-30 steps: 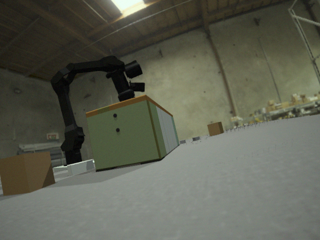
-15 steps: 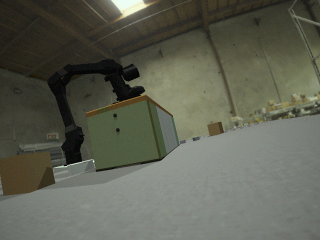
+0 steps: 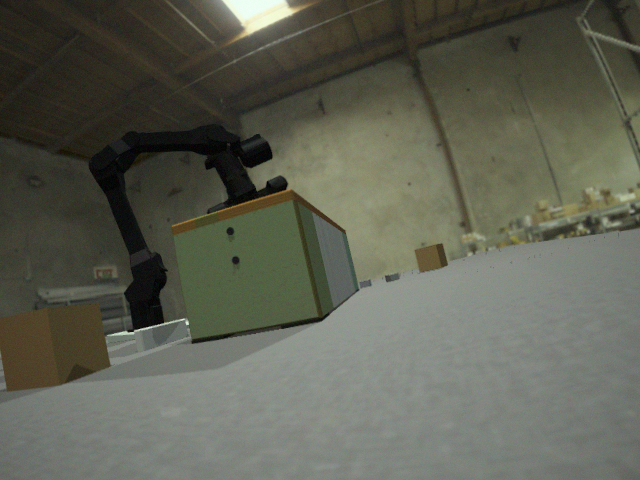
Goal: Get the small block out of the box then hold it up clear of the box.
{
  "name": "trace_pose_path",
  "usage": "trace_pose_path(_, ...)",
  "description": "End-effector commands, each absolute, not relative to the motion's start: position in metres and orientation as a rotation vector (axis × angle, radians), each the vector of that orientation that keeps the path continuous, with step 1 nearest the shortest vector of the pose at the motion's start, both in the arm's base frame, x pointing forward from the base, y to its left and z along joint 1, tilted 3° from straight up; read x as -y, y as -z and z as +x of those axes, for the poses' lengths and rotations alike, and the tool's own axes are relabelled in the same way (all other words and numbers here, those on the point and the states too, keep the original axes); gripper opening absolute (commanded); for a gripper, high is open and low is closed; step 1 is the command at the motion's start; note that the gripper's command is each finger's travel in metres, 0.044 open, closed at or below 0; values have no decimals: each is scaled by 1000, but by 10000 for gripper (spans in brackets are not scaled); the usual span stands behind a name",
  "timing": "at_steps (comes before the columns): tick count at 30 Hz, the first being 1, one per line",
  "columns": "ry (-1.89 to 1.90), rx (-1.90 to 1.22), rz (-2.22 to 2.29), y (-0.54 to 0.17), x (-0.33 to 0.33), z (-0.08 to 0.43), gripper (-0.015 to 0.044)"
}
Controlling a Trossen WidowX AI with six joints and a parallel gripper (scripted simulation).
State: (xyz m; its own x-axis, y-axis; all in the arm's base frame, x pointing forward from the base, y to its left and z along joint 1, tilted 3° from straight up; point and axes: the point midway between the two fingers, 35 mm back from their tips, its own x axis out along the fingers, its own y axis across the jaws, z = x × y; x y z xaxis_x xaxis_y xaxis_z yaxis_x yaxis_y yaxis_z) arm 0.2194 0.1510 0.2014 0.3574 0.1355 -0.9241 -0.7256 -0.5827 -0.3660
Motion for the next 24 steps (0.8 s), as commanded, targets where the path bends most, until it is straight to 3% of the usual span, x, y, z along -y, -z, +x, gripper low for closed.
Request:
trace_pose_path(1,-1605,102,-2635,-201,-151,209,285)
trace_pose_path(5,-1645,229,-2758,-201,-152,208,285)
trace_pose_path(24,-1645,229,-2758,-201,-152,208,285)
